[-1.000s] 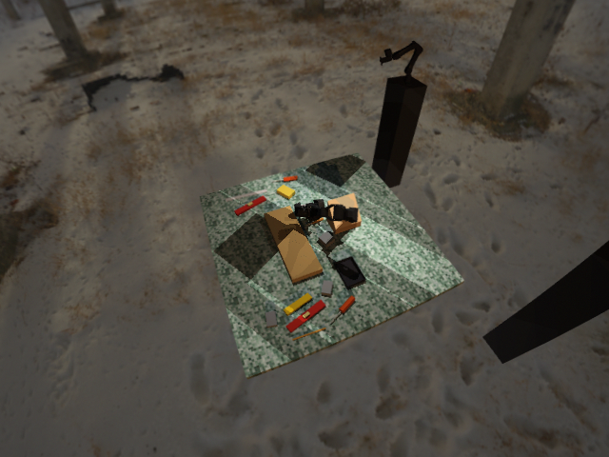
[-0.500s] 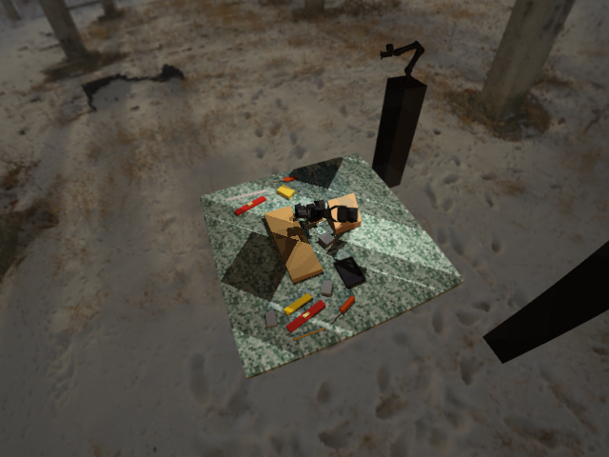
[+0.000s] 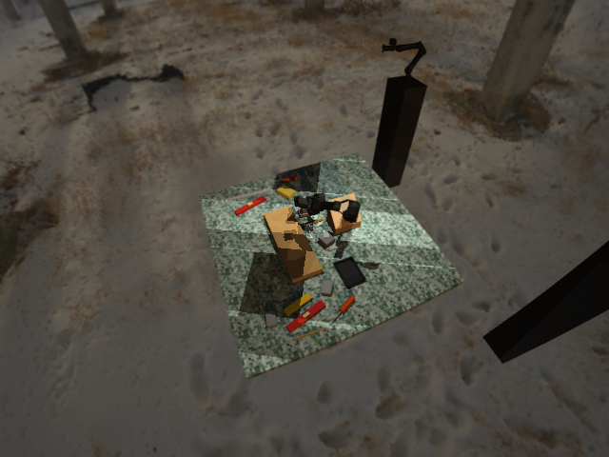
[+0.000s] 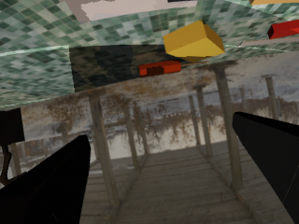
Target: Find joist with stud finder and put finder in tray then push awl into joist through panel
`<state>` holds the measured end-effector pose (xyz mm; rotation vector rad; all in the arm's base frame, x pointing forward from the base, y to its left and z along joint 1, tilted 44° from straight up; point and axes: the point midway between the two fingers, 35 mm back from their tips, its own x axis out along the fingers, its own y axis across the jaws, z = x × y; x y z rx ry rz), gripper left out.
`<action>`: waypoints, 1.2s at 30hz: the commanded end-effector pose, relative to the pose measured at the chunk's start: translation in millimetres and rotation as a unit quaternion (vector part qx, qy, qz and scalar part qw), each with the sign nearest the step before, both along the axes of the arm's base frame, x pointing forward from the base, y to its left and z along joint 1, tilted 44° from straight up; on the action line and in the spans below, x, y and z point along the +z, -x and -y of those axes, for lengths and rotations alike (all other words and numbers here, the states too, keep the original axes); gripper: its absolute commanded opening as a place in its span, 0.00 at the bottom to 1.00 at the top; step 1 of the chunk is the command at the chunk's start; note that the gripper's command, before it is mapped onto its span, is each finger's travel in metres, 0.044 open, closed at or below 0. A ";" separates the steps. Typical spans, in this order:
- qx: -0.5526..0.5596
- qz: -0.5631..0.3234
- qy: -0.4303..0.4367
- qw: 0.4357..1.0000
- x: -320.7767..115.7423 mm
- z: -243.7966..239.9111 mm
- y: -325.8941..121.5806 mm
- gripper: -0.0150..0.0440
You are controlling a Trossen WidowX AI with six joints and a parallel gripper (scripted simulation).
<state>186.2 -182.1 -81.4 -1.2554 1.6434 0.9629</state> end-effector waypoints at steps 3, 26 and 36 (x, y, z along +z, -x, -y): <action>-0.276 0.054 -0.158 0.946 -31.3 -10.4 7.7 1.00; -0.734 0.034 -0.387 0.557 -40.9 -15.3 3.7 1.00; -0.734 0.034 -0.387 0.557 -50.1 -23.0 2.5 1.00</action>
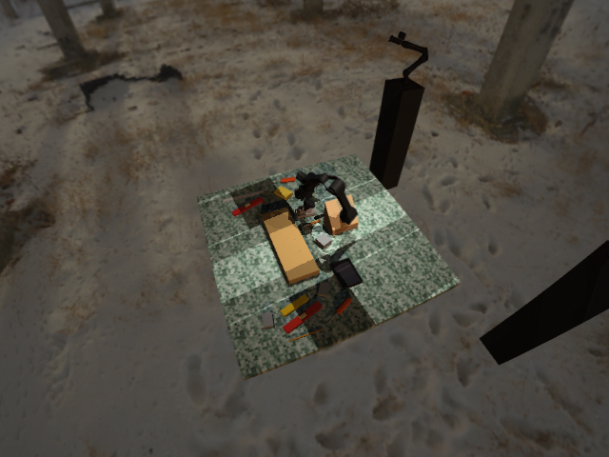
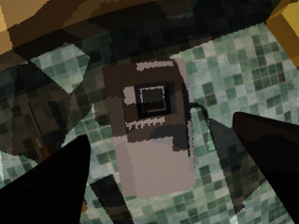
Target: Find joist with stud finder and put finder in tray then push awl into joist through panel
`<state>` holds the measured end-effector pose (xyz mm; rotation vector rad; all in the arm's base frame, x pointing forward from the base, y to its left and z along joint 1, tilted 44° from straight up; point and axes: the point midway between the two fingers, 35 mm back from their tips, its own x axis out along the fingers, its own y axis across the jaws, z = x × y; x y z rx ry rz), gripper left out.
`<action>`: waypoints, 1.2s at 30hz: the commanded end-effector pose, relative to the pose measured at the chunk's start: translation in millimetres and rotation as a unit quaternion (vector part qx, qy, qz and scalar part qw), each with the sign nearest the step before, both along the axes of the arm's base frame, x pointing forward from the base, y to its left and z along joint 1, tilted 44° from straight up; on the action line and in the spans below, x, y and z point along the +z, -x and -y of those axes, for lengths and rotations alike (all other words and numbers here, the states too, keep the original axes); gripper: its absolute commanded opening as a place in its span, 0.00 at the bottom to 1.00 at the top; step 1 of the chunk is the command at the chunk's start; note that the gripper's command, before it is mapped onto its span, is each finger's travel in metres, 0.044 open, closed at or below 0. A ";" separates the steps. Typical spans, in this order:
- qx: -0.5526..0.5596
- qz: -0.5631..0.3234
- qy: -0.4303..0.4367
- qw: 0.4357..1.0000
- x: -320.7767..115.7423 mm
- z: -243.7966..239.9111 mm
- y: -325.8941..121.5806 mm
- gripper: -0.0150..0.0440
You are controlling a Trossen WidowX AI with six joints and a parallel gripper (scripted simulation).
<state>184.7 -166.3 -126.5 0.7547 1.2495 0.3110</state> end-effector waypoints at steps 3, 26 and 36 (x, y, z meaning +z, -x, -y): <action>-0.002 -0.004 -0.008 1.000 -8.7 -10.6 0.7 1.00; -0.002 -0.003 -0.009 1.000 -32.3 -34.3 -0.2 0.96; -0.002 -0.003 -0.009 1.000 -32.3 -34.3 -0.2 0.74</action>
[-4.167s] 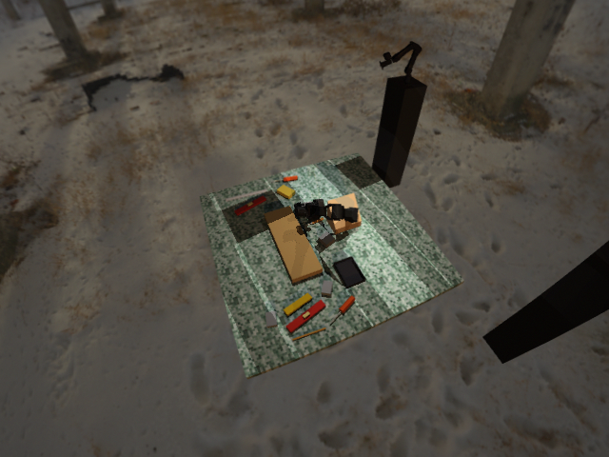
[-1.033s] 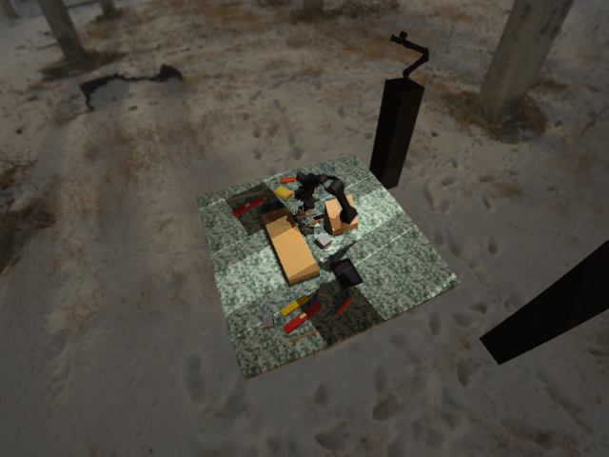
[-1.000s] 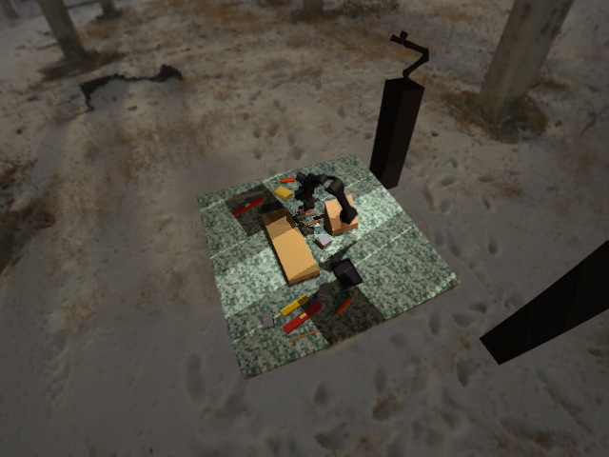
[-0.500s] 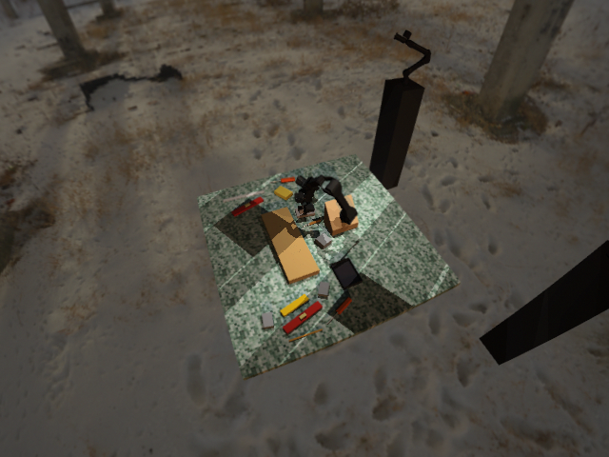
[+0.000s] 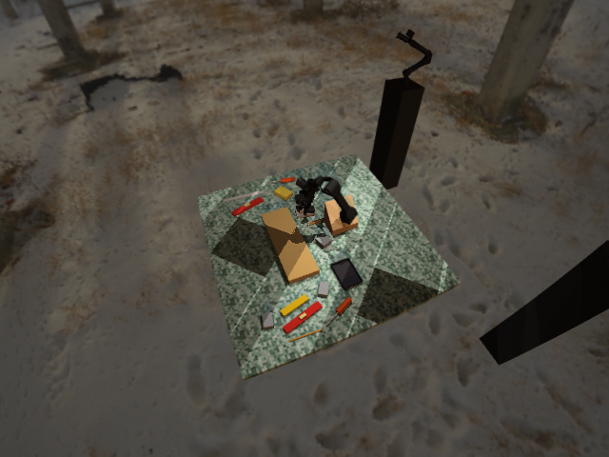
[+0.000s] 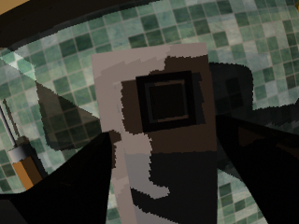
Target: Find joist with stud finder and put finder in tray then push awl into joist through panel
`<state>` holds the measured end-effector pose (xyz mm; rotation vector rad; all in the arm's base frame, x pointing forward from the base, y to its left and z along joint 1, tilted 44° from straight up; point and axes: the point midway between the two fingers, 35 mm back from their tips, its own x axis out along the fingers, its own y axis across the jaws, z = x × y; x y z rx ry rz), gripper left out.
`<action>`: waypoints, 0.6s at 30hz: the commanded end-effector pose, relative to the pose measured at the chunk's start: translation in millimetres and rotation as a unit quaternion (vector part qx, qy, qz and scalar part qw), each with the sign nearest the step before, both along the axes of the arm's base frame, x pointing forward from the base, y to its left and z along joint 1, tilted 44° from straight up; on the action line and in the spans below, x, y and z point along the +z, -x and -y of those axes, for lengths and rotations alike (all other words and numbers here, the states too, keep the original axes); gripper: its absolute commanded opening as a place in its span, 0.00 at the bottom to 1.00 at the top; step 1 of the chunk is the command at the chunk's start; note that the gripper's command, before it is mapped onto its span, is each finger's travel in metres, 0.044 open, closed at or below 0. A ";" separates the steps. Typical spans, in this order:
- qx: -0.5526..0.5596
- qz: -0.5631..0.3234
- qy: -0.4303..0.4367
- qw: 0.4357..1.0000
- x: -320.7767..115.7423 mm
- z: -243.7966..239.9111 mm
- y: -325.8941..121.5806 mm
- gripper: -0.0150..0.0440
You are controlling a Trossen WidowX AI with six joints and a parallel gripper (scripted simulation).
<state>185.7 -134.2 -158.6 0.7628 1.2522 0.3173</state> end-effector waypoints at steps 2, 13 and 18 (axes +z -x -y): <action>-0.002 -0.002 -0.004 1.000 -0.2 -2.1 0.7 0.72; -0.002 -0.002 -0.004 1.000 -0.2 -2.1 0.7 0.60; -0.002 -0.002 -0.004 1.000 -0.2 -2.1 0.7 0.54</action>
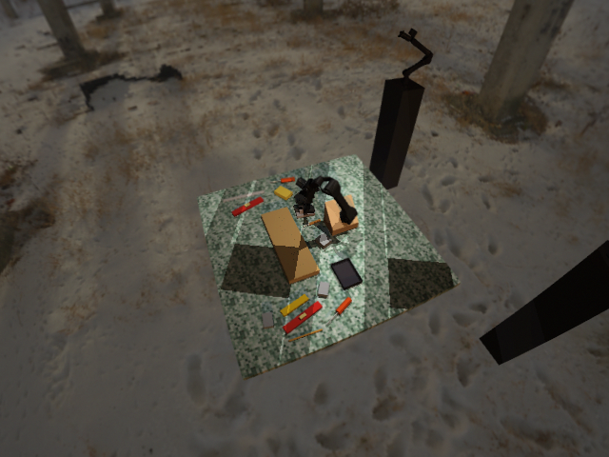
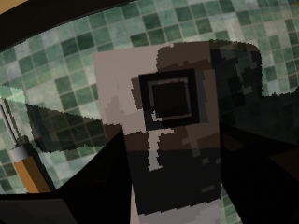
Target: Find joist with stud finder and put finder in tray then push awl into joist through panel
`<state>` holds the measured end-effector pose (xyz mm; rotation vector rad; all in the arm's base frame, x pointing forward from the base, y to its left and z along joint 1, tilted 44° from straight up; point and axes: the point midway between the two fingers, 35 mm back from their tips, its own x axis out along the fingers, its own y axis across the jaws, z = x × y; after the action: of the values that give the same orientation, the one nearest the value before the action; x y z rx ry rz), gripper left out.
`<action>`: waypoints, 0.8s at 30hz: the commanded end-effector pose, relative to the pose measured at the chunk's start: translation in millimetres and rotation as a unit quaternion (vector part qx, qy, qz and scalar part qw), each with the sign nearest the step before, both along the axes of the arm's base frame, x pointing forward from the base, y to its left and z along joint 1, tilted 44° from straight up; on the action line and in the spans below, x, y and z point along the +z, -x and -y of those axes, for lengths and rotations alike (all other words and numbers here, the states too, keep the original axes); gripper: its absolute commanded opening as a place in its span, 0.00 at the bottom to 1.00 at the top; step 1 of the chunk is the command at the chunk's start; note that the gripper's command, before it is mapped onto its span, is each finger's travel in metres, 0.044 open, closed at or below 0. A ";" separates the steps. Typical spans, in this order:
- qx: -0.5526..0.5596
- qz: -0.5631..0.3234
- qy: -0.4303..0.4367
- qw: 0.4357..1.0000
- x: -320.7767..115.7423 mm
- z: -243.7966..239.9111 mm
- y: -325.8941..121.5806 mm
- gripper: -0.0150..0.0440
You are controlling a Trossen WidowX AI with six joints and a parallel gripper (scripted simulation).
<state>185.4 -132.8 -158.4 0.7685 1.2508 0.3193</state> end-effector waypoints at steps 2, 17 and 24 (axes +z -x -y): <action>-0.001 -0.002 -0.001 1.000 0.2 0.2 0.4 0.48; -0.001 -0.003 0.000 1.000 65.4 63.9 3.8 0.25; -0.001 -0.002 0.001 1.000 74.0 70.9 3.3 0.25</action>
<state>180.1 -198.3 -88.5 0.7833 1.2566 0.3153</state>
